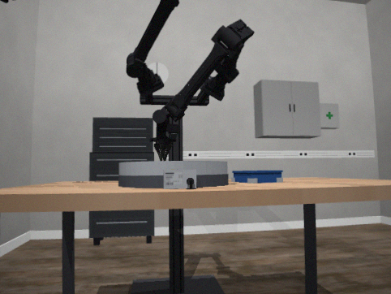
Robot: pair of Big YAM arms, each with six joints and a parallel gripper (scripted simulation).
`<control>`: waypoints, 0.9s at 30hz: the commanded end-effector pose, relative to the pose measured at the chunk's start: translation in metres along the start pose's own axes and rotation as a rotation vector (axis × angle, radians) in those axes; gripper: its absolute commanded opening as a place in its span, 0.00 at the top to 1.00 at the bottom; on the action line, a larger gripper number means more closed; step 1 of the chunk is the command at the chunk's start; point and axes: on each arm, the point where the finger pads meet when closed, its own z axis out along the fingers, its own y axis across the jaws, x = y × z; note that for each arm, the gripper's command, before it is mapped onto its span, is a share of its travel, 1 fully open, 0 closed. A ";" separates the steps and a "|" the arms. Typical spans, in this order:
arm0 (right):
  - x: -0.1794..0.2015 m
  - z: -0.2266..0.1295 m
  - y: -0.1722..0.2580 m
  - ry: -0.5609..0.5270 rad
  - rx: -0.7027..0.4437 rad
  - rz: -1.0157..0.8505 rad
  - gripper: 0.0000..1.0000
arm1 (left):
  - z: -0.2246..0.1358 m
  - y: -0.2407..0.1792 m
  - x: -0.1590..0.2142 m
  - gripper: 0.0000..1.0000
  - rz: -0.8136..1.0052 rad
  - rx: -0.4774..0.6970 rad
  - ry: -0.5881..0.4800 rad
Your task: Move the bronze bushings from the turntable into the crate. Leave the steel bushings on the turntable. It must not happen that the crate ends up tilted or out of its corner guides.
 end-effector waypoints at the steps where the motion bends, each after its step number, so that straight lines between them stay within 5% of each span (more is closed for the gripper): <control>1: -0.033 -0.004 -0.007 -0.054 0.015 -0.009 0.00 | -0.004 0.006 0.015 0.85 0.022 -0.005 0.014; 27: -0.033 -0.004 -0.007 -0.054 0.015 -0.009 0.00 | -0.004 0.009 0.016 0.85 0.021 -0.006 0.014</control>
